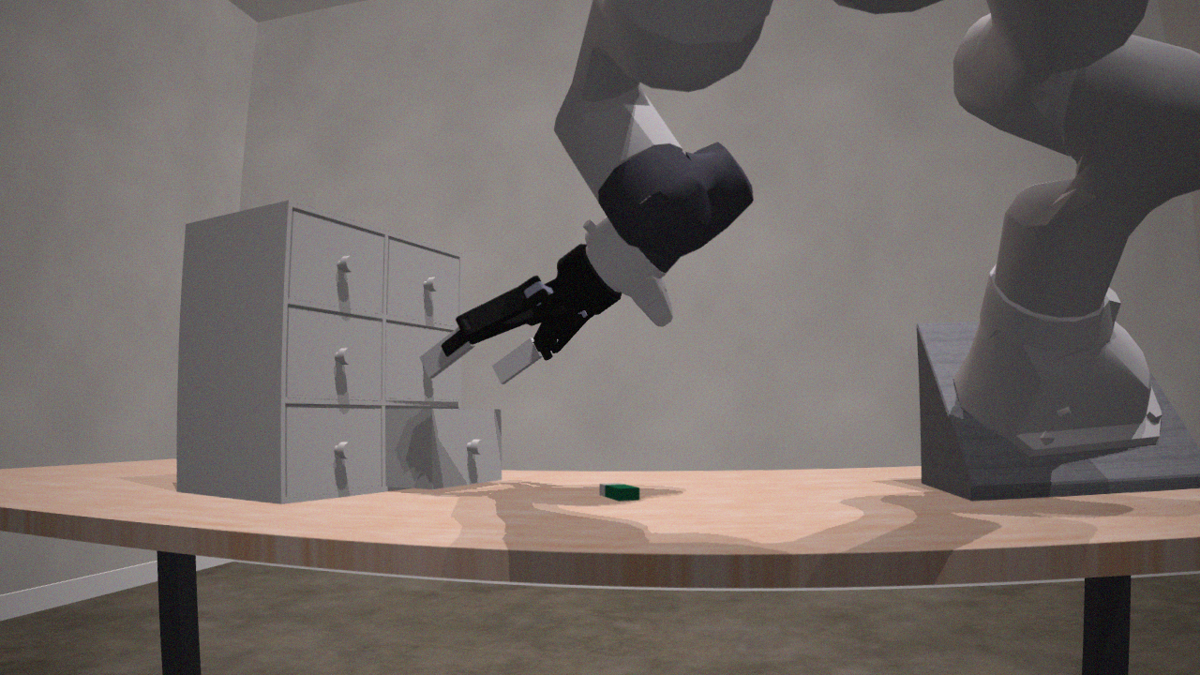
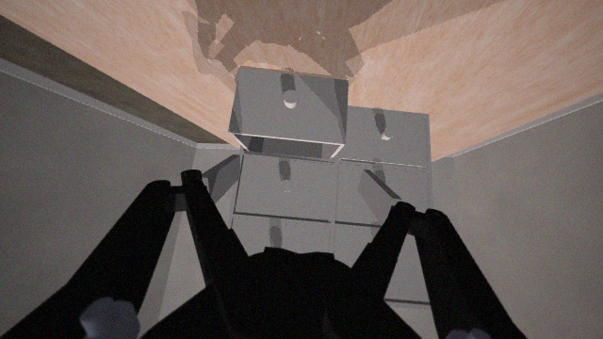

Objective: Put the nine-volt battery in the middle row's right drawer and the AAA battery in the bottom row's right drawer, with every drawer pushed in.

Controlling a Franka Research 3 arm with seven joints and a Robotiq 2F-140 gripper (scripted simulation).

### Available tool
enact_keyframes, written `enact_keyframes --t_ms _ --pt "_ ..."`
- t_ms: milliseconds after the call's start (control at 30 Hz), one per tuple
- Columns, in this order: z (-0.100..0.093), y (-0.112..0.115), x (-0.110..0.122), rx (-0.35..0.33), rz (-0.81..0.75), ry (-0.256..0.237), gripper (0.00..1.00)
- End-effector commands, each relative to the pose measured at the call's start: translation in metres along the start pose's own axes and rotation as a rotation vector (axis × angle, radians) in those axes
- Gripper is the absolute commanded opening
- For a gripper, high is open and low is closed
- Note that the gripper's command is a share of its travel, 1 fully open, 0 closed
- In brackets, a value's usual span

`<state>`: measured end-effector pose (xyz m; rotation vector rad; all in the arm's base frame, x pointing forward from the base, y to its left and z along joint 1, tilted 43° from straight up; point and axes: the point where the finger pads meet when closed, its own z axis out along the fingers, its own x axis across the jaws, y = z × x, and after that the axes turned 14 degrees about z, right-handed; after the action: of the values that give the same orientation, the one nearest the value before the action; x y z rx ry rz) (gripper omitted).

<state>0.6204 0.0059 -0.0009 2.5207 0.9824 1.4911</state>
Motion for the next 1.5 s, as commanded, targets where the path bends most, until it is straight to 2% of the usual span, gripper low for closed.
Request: enact_keyframes --t_ms 0,200,267,567,767,1100,1467 --pt "-0.013 -0.006 0.0 -0.002 -0.017 0.007 1.0" --pt "-0.044 -0.021 -0.004 -0.002 -0.017 0.007 1.0" --pt "-0.044 -0.021 -0.004 -0.002 -0.017 0.007 1.0" --pt "-0.094 -0.046 -0.011 -0.002 -0.017 0.007 1.0" --pt "-0.118 -0.057 -0.014 -0.002 -0.017 0.007 1.0" --pt "-0.131 -0.064 -0.016 -0.002 -0.017 0.007 1.0" --pt "-0.132 -0.064 -0.016 0.0 -0.017 0.006 1.0"
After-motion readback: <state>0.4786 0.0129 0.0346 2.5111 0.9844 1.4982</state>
